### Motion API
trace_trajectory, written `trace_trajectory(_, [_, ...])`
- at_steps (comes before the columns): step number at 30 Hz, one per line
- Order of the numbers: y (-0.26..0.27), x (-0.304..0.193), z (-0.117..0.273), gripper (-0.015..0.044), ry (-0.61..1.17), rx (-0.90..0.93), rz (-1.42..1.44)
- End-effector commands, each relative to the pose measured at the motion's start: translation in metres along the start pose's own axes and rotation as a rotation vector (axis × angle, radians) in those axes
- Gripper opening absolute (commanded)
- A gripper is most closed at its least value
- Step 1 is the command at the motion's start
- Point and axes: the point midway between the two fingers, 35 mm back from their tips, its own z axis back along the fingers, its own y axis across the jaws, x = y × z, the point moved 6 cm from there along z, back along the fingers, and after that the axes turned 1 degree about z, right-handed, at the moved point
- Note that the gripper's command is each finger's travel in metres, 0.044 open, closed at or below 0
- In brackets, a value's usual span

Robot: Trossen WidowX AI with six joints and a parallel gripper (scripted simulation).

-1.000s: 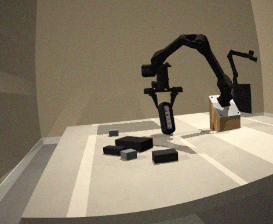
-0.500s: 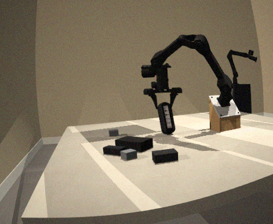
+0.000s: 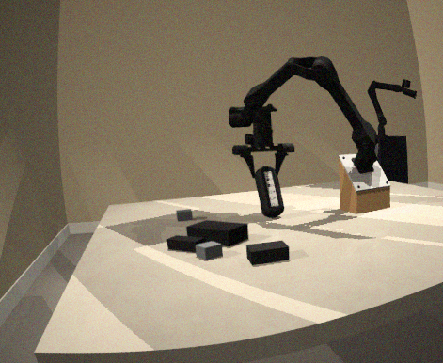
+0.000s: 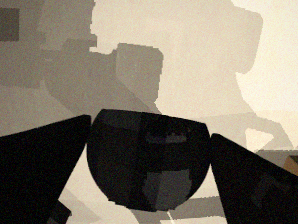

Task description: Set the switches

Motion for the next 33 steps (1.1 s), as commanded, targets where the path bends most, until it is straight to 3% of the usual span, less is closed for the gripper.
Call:
trace_trajectory(1, [-0.001, 0.002, -0.009, 0.0338, 0.01, -0.02, 0.004])
trace_trajectory(33, [-0.002, 0.023, -0.023, 0.0338, 0.01, -0.019, 0.004])
